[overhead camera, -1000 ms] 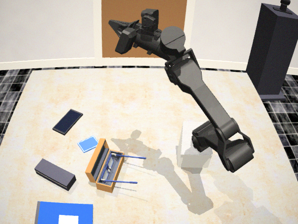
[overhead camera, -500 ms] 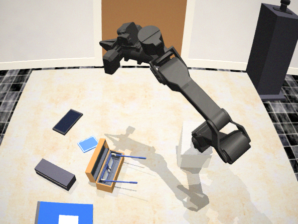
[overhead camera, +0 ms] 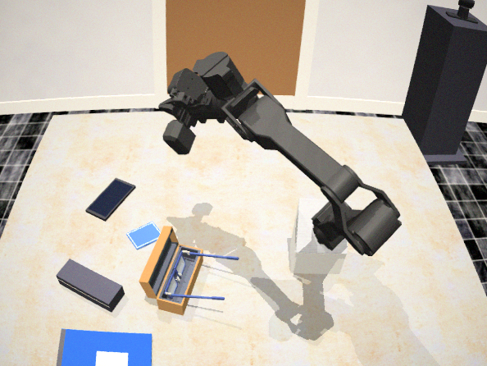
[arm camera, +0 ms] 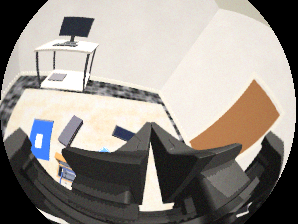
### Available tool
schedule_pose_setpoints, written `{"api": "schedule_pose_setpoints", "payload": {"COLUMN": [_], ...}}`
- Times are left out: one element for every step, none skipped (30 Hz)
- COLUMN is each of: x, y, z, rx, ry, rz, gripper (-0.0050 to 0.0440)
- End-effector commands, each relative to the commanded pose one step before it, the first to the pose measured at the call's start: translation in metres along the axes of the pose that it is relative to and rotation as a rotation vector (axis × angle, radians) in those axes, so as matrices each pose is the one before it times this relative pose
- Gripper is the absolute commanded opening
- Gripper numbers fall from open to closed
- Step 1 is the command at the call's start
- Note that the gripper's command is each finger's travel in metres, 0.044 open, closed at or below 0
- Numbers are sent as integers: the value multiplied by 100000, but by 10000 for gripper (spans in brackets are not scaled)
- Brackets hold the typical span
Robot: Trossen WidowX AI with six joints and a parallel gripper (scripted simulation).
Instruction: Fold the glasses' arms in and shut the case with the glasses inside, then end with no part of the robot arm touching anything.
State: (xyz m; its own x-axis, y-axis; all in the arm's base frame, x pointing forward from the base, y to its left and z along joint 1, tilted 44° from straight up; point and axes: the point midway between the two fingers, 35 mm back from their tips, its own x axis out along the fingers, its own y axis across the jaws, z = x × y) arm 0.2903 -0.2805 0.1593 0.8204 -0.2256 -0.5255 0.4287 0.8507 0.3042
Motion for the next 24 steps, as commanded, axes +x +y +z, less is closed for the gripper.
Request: {"api": "schedule_pose_setpoints", "payload": {"x": [1359,290,290,291,291,291,291,291,291,291,0,0,291,291,291,290,290,290,290,289,289,288,288,288], "y": [1139,279,292,304,316,328,338,348,358,367,0,0,376,384,392,399,406,412,418,423,428,432,436,439], "z": [-2563,-491,-479,-466,-453,-440,-427,-413,-399,-386,0,0,-371,-357,-343,-329,-314,-299,-285,-270,-255,-241,-226,-212], "rx": [-10840,-2512,-2514,-2516,-2517,-2520,-2522,-2524,-2525,-2527,0,0,-2528,-2529,-2531,-2532,-2533,-2534,-2535,-2535,-2536,-2536,-2537,-2537], "ry": [10217,2074,2036,1998,1957,1916,1873,1829,1784,1737,0,0,1690,1641,1591,1540,1488,1435,1382,1327,1271,1215,1158,1100], "rz": [5381,1219,1277,1334,1389,1443,1496,1546,1596,1645,0,0,1692,1738,1782,1825,1866,1906,1944,1981,2016,2049,2081,2112], "gripper": [0,0,0,0,0,0,0,0,0,0,0,0,0,0,0,0,0,0,0,0,0,0,0,0]}}
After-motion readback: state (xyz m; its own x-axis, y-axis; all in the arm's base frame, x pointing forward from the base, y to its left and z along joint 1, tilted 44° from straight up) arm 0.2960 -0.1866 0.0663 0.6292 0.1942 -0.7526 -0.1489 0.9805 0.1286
